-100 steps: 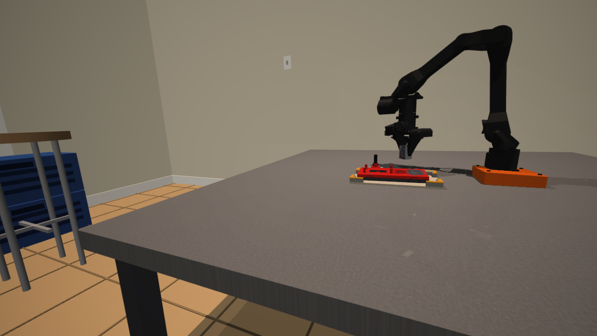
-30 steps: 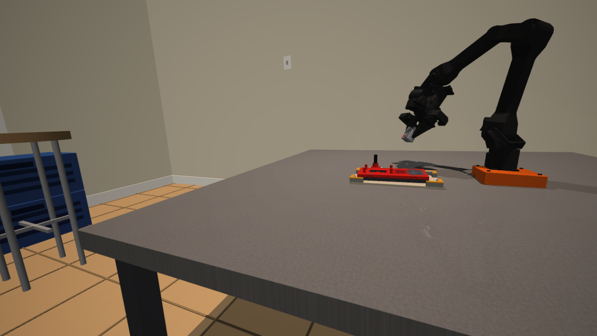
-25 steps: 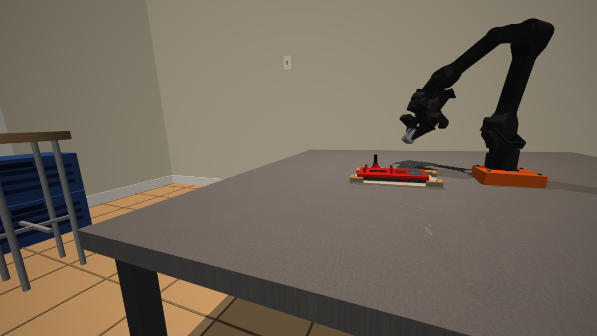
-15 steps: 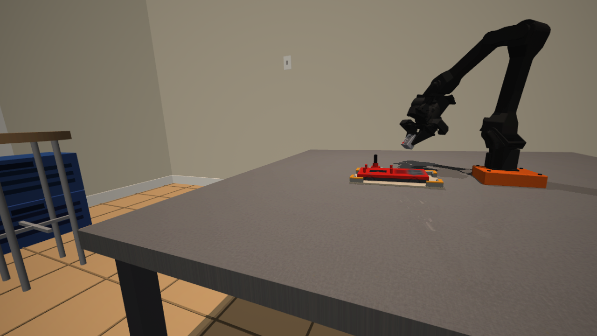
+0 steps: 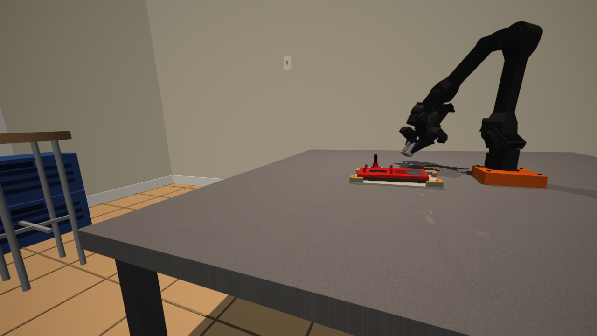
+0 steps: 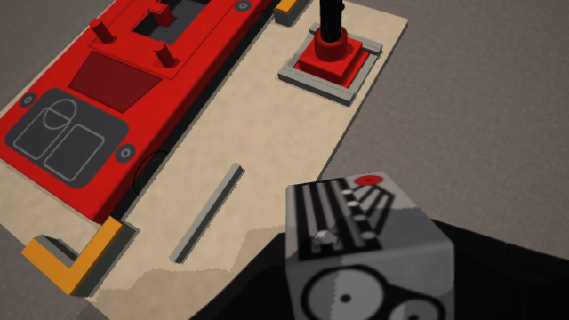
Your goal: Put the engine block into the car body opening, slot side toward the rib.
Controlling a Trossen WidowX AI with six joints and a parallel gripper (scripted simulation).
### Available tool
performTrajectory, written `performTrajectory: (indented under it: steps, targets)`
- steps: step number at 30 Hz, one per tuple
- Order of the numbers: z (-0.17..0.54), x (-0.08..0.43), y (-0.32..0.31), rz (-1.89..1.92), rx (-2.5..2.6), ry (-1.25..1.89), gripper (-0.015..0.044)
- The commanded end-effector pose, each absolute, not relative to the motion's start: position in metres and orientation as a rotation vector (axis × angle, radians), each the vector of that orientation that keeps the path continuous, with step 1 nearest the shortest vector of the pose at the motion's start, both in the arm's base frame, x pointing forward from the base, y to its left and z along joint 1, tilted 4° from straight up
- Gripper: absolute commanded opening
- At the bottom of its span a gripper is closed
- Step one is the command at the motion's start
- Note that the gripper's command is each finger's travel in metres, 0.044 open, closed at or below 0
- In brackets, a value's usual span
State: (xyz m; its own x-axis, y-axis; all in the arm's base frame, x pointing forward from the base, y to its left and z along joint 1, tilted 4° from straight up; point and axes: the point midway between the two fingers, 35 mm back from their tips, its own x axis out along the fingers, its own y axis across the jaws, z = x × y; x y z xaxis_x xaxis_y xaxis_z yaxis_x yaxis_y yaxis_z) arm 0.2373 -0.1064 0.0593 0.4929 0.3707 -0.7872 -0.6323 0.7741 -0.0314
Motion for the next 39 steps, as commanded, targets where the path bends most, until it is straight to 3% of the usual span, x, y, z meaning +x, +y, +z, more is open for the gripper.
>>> performTrajectory:
  steps: [1, 28, 39]
  targets:
    - [0.051, 0.237, -0.105, 0.629, -0.336, 0.853, 0.0000]
    - [0.009, 0.237, -0.109, 0.630, -0.336, 0.853, 0.0000]
    - [0.011, 0.238, -0.109, 0.624, -0.335, 0.839, 0.0289]
